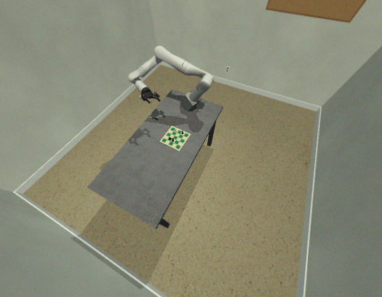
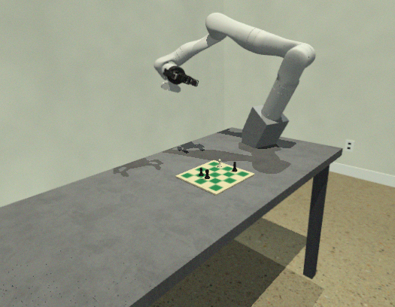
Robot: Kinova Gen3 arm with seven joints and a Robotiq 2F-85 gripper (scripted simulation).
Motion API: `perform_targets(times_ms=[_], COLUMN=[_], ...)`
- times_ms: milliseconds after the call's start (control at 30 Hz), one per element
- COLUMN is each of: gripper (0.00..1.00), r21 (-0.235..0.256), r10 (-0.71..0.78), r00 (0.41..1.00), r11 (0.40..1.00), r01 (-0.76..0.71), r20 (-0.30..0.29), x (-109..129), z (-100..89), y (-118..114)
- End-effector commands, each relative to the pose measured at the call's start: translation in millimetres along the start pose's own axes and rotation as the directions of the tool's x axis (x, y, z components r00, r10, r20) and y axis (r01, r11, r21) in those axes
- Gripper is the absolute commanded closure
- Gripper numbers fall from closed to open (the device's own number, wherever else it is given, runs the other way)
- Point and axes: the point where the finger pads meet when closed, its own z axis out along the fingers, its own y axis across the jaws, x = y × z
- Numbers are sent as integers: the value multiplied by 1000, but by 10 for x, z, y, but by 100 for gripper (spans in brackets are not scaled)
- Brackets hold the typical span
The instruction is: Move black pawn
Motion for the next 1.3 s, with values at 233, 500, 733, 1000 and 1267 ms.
perform_targets(times_ms=[233,500,733,1000,1267], gripper=[0,0,0,0,0], r21=[6,5,6,21,42], r10=[69,176,268,450,601], r00=[998,984,962,890,793], r11=[998,984,964,893,799], r01=[-69,-176,-268,-449,-600], r20=[-13,-31,-46,-76,-101], x=[90,218,321,534,729], z=[-6,-2,2,1,-1], y=[-25,-29,-32,-37,-35])
